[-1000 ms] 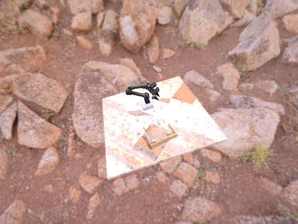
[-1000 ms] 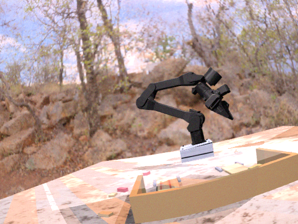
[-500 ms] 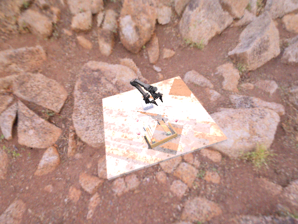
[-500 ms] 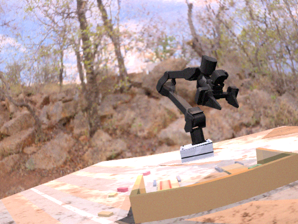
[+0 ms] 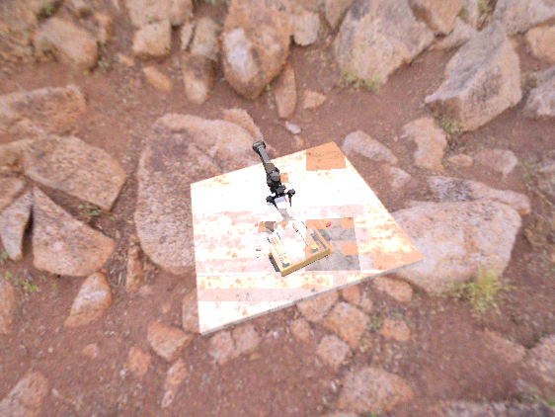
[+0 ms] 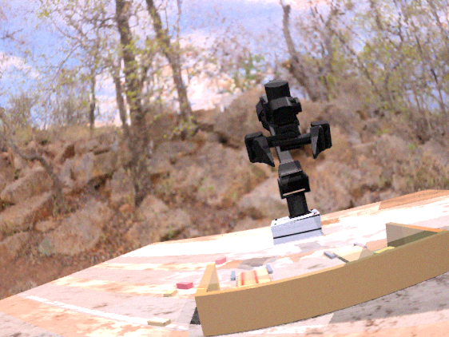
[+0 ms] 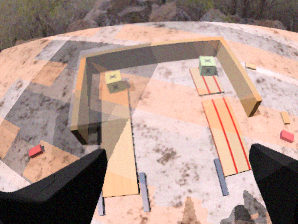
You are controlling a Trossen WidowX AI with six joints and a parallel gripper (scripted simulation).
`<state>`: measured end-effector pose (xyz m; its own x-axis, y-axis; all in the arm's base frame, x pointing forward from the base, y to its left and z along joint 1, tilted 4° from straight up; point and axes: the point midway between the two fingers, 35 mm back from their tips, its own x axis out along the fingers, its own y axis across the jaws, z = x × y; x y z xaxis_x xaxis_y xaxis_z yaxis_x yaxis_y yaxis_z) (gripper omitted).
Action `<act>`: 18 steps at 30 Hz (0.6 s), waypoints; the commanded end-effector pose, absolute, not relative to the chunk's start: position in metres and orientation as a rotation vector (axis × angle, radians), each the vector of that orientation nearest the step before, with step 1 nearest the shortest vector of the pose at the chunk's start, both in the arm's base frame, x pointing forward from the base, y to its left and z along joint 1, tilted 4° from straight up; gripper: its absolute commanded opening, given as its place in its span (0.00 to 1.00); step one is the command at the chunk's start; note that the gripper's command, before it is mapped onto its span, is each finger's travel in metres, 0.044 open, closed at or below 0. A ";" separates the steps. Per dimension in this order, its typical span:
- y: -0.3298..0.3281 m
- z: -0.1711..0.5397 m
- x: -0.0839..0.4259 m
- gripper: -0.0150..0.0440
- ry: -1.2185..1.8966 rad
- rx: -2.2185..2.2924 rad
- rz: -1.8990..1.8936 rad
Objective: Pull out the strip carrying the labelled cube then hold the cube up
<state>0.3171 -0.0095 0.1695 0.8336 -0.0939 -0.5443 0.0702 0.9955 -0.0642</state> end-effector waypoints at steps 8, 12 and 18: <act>-0.013 0.171 0.320 0.93 0.569 -0.040 -0.094; -0.013 0.171 0.320 0.93 0.569 -0.040 -0.094; -0.009 0.167 0.328 0.80 0.636 -0.040 -0.081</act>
<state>0.3211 -0.0133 0.1694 0.8260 -0.1018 -0.5545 0.0796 0.9948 -0.0641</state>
